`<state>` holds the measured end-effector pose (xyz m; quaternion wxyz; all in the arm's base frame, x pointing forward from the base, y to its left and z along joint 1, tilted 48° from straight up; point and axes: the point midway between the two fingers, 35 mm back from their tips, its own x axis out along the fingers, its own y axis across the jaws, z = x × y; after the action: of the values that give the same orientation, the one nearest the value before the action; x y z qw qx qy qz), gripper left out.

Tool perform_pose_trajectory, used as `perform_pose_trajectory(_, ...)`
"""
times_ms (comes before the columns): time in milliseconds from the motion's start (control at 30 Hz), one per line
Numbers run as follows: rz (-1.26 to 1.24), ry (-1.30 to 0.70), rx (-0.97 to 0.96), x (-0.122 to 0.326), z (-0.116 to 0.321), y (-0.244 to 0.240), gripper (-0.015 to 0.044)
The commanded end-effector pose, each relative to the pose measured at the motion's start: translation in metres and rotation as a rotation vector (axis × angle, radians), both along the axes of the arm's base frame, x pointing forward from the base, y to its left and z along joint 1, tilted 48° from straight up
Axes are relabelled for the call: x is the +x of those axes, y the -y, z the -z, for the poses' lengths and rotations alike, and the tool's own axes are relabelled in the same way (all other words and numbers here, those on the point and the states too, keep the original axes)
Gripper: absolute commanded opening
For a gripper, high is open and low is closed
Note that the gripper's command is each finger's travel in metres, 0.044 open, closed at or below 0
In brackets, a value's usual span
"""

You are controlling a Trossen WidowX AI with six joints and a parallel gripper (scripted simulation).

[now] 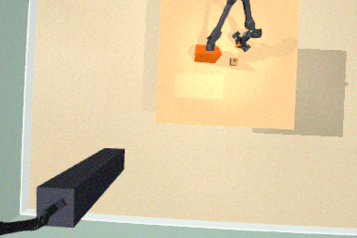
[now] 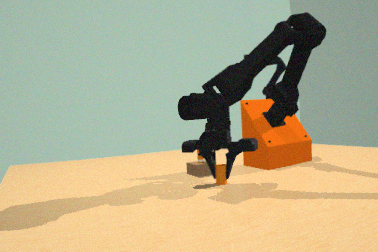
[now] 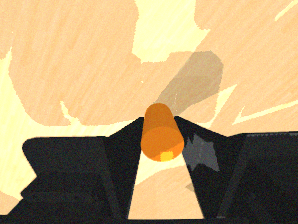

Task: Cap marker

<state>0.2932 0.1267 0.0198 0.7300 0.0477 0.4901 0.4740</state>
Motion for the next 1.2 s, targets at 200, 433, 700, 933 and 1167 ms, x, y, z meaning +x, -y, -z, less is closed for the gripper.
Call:
perform_pose_trajectory(200, 0.003, -0.002, -0.005, 0.0, -0.011, 0.014, 0.0)
perform_pose_trajectory(433, 0.003, -0.002, -0.006, -0.001, -0.023, 0.027, 0.0)
perform_pose_trajectory(700, 0.003, -0.002, -0.004, -0.003, -0.037, 0.042, 0.0)
perform_pose_trajectory(933, 0.005, -0.001, -0.011, -0.003, -0.035, 0.053, 0.0)
perform_pose_trajectory(1167, 0.009, -0.002, -0.026, -0.002, -0.021, 0.077, 0.0)
